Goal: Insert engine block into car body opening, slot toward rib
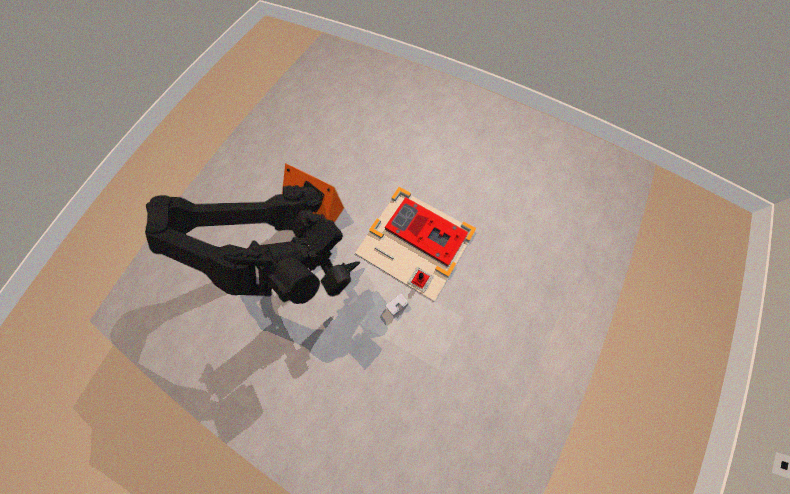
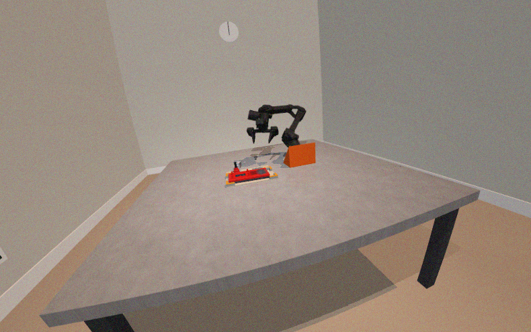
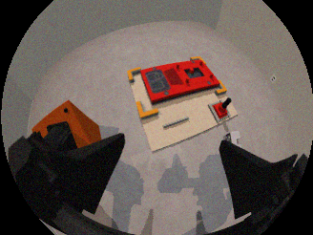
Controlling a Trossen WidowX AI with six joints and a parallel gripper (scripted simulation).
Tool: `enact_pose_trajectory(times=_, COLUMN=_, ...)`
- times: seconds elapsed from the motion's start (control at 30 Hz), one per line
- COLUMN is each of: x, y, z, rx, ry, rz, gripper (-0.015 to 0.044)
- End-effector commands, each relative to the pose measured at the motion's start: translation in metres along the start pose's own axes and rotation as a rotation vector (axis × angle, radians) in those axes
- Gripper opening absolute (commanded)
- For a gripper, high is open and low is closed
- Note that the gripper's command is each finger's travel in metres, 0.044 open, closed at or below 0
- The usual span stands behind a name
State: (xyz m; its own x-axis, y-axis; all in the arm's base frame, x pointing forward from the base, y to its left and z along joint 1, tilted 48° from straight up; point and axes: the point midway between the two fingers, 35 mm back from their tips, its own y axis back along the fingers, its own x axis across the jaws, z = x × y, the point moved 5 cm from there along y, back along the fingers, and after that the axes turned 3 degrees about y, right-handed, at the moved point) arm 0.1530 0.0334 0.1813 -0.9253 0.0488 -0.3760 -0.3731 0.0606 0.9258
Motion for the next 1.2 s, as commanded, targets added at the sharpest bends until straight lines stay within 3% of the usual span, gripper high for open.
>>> enact_pose_trajectory(times=0.0, x=-0.002, y=0.0, z=0.002, rx=0.04, ry=0.09, rz=0.03, gripper=0.044)
enact_pose_trajectory(times=1.17, x=-0.016, y=-0.007, z=0.036, rx=0.361, ry=1.071, rz=0.404, gripper=0.044)
